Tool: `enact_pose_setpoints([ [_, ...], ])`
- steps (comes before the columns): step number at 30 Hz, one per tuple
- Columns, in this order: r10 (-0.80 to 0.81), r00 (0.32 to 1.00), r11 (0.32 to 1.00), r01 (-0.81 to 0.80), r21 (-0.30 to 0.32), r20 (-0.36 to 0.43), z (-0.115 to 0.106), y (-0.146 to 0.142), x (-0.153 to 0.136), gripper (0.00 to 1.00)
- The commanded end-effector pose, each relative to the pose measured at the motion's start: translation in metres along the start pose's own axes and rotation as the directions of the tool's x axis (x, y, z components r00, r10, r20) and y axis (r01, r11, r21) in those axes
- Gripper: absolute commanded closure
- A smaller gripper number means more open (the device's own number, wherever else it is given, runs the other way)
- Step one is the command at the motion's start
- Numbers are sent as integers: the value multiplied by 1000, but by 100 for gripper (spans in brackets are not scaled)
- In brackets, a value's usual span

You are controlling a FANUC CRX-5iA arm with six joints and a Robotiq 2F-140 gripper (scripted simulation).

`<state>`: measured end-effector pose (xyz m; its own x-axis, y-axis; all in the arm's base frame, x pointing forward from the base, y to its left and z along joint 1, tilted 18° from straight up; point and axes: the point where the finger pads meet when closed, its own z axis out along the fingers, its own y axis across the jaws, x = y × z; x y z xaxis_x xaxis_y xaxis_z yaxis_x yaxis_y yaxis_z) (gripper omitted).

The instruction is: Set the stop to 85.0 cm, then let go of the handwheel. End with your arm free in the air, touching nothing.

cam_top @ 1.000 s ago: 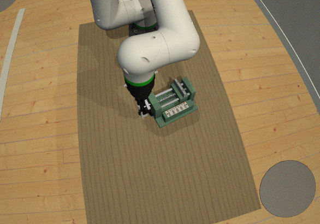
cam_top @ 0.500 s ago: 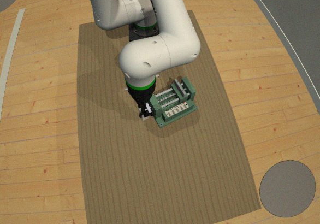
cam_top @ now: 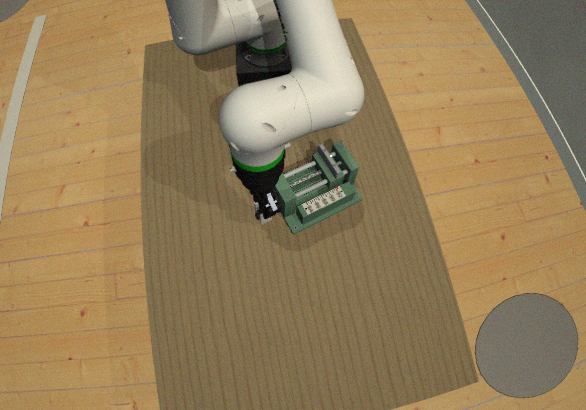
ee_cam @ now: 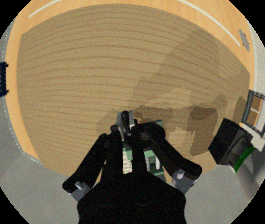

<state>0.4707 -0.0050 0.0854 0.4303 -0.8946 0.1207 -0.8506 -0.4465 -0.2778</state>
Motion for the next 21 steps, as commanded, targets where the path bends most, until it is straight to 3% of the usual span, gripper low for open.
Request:
enact_pose_setpoints([
  [1,0,1000,1000,0,0,0,3,1,0,96],
  [21,0,1000,1000,0,0,0,18,34,0,96],
])
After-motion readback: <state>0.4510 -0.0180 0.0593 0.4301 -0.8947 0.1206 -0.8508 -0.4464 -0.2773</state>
